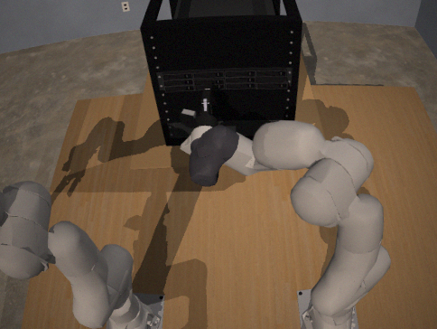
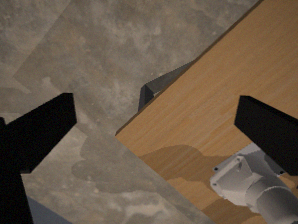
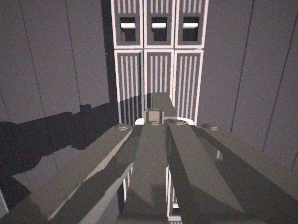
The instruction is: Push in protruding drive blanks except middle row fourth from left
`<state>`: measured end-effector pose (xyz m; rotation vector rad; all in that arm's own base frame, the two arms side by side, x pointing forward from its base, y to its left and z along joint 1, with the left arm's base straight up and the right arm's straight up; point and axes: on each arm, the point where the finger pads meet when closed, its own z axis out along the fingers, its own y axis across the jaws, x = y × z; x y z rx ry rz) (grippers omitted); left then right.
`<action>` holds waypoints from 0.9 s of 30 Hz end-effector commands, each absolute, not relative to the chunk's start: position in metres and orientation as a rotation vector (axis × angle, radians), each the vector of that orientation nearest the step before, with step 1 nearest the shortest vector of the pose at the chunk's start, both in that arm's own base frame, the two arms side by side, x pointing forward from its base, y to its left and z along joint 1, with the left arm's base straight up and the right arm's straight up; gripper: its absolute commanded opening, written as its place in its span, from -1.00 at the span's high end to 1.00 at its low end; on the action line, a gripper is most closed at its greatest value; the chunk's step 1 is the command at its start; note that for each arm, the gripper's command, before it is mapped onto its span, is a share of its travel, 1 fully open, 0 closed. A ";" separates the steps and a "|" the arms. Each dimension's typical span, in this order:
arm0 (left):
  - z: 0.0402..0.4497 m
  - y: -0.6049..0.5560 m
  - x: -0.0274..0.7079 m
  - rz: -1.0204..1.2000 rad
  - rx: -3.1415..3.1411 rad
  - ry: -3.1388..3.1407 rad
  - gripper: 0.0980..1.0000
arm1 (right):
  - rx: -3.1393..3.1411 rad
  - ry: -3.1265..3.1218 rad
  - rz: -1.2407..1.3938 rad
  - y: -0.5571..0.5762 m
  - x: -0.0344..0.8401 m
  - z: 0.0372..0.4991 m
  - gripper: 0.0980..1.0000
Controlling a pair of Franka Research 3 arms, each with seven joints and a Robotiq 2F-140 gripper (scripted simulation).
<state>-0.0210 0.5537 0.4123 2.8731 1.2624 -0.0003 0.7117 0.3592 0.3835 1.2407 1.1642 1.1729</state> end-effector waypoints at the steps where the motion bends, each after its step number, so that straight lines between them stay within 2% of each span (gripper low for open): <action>1: 0.413 0.554 -0.022 0.000 2.878 1.261 -1.00 | 1.234 1.169 1.169 0.359 0.714 0.383 1.00; 27: 0.413 0.554 -0.022 0.000 2.878 1.261 -1.00 | 1.234 1.169 1.169 0.359 0.717 0.383 1.00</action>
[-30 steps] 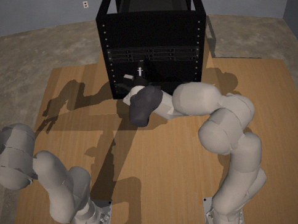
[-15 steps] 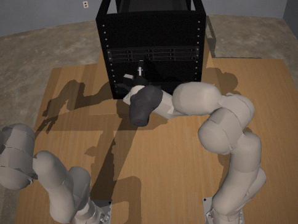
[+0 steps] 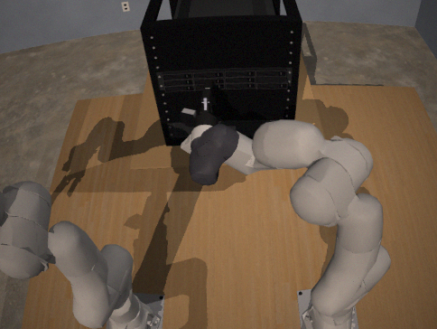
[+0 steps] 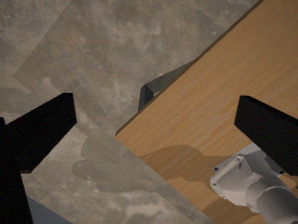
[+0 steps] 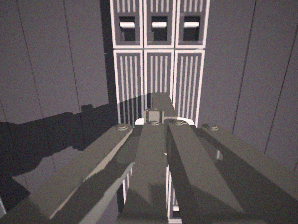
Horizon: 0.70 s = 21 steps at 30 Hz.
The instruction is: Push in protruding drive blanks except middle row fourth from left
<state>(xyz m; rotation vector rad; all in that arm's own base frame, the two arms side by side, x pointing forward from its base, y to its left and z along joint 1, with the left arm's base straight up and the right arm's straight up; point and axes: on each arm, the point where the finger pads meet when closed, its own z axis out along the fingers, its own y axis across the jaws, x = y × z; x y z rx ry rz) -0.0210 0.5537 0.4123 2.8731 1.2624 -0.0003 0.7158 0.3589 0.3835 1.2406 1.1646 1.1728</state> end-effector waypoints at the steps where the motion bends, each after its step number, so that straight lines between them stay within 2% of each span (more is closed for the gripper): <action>1: 0.413 0.554 -0.022 0.000 2.878 1.261 -1.00 | 1.234 1.169 1.169 0.359 0.717 0.383 1.00; 21: 0.413 0.554 -0.022 0.000 2.878 1.261 -1.00 | 1.234 1.169 1.169 0.359 0.720 0.383 1.00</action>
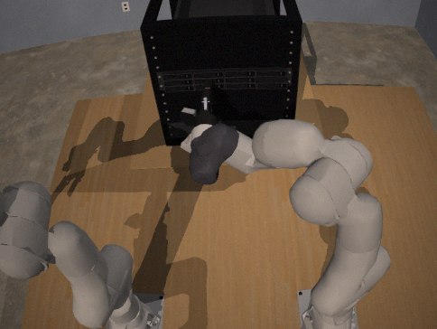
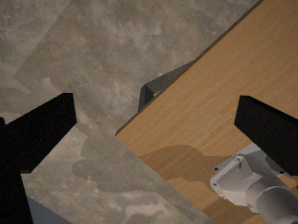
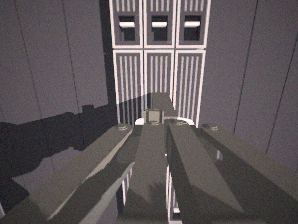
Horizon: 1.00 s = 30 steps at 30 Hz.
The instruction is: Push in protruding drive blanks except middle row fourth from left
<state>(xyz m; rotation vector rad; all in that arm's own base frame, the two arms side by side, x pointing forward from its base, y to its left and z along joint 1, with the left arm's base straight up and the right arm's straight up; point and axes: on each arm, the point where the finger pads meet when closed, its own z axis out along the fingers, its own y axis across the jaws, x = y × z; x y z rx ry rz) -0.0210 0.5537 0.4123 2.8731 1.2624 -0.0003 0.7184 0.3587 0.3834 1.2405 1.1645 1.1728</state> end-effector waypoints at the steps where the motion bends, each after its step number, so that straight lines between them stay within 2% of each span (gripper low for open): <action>1: 0.413 0.554 -0.022 0.000 2.878 1.261 -1.00 | 1.234 1.169 1.169 0.359 0.720 0.383 1.00; 30: 0.413 0.554 -0.022 0.000 2.878 1.261 -1.00 | 1.234 1.169 1.169 0.359 0.709 0.383 1.00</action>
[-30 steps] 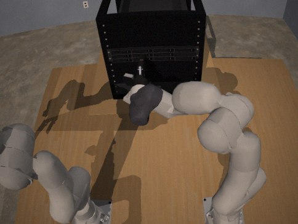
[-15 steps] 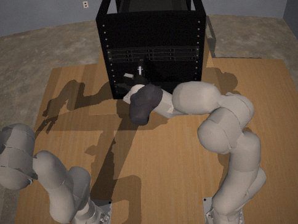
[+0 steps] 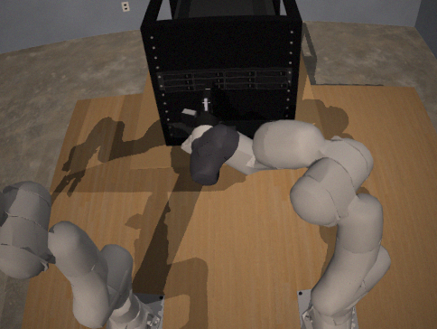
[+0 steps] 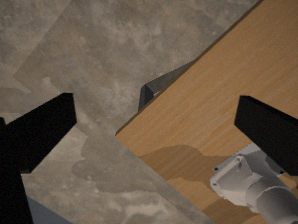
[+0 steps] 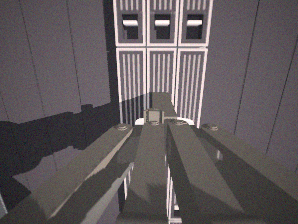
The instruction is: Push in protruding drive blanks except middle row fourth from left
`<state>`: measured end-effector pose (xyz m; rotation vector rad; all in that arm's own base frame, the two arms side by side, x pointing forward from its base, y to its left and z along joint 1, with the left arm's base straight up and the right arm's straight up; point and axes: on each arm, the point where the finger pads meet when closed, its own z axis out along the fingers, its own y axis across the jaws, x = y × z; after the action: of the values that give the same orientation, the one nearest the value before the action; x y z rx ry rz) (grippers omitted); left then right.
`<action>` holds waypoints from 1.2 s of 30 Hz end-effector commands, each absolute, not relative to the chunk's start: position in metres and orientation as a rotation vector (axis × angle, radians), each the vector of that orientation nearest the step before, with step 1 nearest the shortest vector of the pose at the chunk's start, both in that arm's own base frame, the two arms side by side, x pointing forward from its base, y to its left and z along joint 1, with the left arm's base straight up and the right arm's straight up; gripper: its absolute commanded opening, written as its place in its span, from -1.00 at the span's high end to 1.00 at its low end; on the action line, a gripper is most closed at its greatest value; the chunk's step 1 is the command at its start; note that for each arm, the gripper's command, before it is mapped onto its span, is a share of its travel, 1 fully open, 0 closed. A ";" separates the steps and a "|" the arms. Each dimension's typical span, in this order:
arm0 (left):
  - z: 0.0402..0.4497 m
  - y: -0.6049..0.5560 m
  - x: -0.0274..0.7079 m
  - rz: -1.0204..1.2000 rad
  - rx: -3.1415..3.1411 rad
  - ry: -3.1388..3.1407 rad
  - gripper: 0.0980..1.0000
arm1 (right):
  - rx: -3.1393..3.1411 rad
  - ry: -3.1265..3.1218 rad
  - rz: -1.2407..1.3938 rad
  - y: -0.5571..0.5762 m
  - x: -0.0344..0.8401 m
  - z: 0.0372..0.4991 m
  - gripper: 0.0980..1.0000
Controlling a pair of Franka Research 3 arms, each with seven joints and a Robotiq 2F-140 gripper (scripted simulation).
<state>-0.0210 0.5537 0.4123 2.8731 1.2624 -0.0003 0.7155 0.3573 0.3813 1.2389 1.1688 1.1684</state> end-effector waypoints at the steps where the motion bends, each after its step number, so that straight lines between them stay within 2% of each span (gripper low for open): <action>1: 0.413 0.554 -0.022 0.000 2.878 1.261 -1.00 | 1.234 1.169 1.169 0.359 0.705 0.383 1.00; 16: 0.413 0.554 -0.022 0.000 2.878 1.261 -1.00 | 1.234 1.169 1.169 0.363 0.640 0.383 1.00; 36: 0.413 0.554 -0.022 0.000 2.878 1.261 -1.00 | 1.234 1.169 1.169 0.363 0.638 0.383 1.00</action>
<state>-0.0210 0.5537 0.4123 2.8731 1.2624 -0.0003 0.6381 0.3641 0.3816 1.2282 1.1773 1.1656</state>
